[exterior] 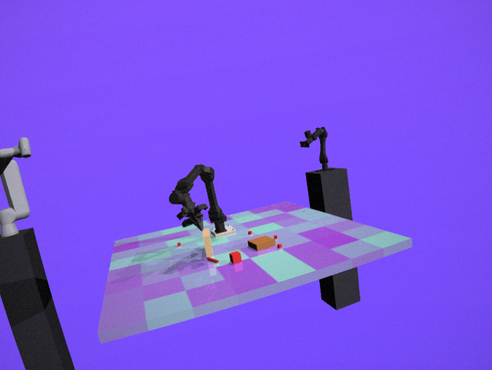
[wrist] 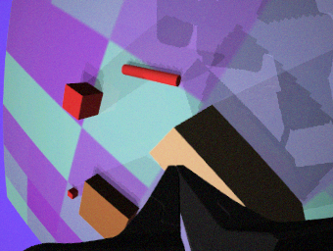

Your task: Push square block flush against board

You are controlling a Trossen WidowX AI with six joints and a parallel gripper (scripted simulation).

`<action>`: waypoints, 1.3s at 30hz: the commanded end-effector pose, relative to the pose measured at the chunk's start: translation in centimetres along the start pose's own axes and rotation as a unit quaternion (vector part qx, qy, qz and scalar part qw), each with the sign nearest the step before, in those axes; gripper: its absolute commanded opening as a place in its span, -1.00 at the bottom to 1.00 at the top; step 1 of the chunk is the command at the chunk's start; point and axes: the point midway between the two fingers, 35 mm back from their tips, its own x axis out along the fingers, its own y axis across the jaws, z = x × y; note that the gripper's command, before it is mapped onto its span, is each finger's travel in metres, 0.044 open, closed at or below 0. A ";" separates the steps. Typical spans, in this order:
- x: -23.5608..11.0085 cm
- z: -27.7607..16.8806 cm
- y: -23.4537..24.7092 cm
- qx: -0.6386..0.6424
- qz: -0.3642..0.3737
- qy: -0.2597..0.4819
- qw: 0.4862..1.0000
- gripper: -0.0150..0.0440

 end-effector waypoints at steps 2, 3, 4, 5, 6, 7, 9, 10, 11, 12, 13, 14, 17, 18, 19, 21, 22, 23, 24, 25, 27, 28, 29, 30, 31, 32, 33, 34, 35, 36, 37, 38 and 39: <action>-0.1 -0.2 -0.5 0.065 -0.047 0.001 0.997 -0.49; -0.2 -0.2 -0.7 0.078 -0.057 0.001 0.995 -0.49; -0.2 -0.2 -0.8 0.091 -0.067 0.000 0.994 -0.49; -0.3 -0.3 -0.9 0.105 -0.076 -0.001 0.992 -0.49; -0.4 -0.3 -1.0 0.118 -0.086 -0.003 0.989 -0.49; -0.4 -0.4 -1.2 0.131 -0.096 -0.004 0.987 -0.49; -0.6 -0.5 -1.4 0.156 -0.115 -0.009 0.981 -0.49; -0.7 -0.5 -1.5 0.169 -0.125 -0.011 0.978 -0.49; -0.8 -0.6 -1.7 0.181 -0.135 -0.014 0.974 -0.49; -0.9 -0.6 -1.8 0.193 -0.144 -0.017 0.970 -0.49; -1.1 -0.7 -1.9 0.206 -0.154 -0.020 0.966 -0.49; -1.2 -0.7 -2.1 0.219 -0.164 -0.024 0.962 -0.49; -1.7 -0.9 -2.4 0.255 -0.194 -0.038 0.946 -0.49; -1.8 -0.9 -2.6 0.267 -0.204 -0.043 0.941 -0.49; -2.0 -1.0 -2.7 0.278 -0.213 -0.048 0.935 -0.49; -2.3 -1.0 -2.9 0.301 -0.232 -0.060 0.923 -0.49; -2.5 -1.1 -3.0 0.311 -0.241 -0.066 0.917 -0.49; -2.5 -1.1 -3.0 0.311 -0.241 -0.066 0.917 -0.49; -2.5 -1.1 -3.0 0.311 -0.241 -0.066 0.917 -0.49; -2.5 -1.1 -3.0 0.311 -0.241 -0.066 0.917 -0.49; -2.5 -1.1 -3.0 0.311 -0.241 -0.066 0.917 -0.49; -2.4 -1.1 -3.1 0.313 -0.242 -0.067 0.916 -0.49; -1.9 -1.1 -3.5 0.316 -0.244 -0.069 0.914 -0.49; -1.1 -1.1 -4.0 0.321 -0.248 -0.072 0.911 -0.49; -0.1 -1.1 -4.8 0.327 -0.254 -0.076 0.907 -0.49; 0.6 -1.2 -5.4 0.332 -0.258 -0.079 0.904 -0.49; 1.1 -1.3 -5.8 0.335 -0.260 -0.080 0.902 -0.49; 1.2 -1.3 -5.9 0.336 -0.261 -0.081 0.901 -0.49; 1.2 -1.3 -5.9 0.336 -0.261 -0.081 0.901 -0.49; 1.2 -1.3 -5.9 0.336 -0.261 -0.081 0.901 -0.49; 1.2 -1.3 -5.9 0.336 -0.261 -0.081 0.901 -0.49; 1.2 -1.3 -5.8 0.336 -0.261 -0.081 0.901 -0.49; 1.3 -1.3 -5.8 0.336 -0.261 -0.081 0.901 -0.49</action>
